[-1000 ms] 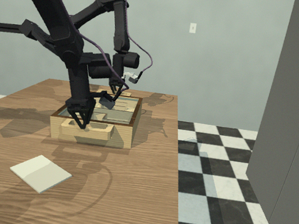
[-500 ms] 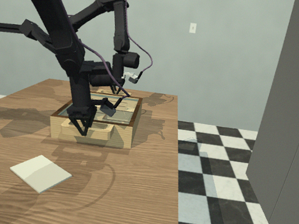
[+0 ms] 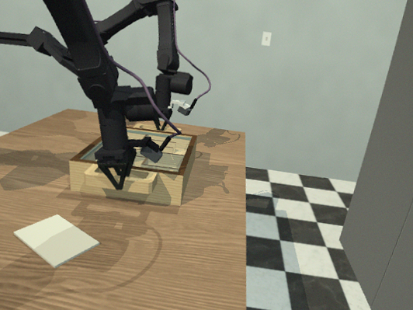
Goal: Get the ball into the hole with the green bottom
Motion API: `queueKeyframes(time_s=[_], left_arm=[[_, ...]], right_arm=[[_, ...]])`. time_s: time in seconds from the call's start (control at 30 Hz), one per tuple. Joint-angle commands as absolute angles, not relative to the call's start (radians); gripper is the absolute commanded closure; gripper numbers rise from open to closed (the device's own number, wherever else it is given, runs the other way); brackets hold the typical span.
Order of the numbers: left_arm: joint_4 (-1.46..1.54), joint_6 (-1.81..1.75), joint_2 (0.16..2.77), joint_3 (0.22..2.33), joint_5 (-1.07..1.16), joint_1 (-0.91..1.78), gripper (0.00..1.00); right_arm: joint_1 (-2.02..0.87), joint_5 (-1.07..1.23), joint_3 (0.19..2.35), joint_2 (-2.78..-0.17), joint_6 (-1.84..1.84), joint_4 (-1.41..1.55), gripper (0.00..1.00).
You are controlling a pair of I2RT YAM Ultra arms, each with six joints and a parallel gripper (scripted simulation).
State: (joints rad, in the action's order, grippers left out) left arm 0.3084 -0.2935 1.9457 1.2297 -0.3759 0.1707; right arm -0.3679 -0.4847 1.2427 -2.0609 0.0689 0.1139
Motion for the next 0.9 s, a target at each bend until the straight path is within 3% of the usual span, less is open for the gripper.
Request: queueKeyframes(time_s=[0.0,0.6,0.63,0.87], left_arm=[[0.322,-0.294,1.939,1.225,-0.367,0.192,1.0],[0.324,-0.3,1.936,1.213,-0.367,0.173,1.0],[0.325,-0.301,1.931,1.203,-0.367,0.171,1.0],[0.325,-0.301,1.94,1.202,-0.366,0.16,1.0]], right_arm=[[-0.385,-0.476,1.257,-2.061,0.063,0.095,0.61],[-0.373,-0.482,1.24,-2.046,0.067,0.111,0.61],[-0.374,-0.481,1.231,-2.027,0.066,0.116,1.0],[-0.382,-0.491,1.241,-2.048,0.074,0.116,1.0]])
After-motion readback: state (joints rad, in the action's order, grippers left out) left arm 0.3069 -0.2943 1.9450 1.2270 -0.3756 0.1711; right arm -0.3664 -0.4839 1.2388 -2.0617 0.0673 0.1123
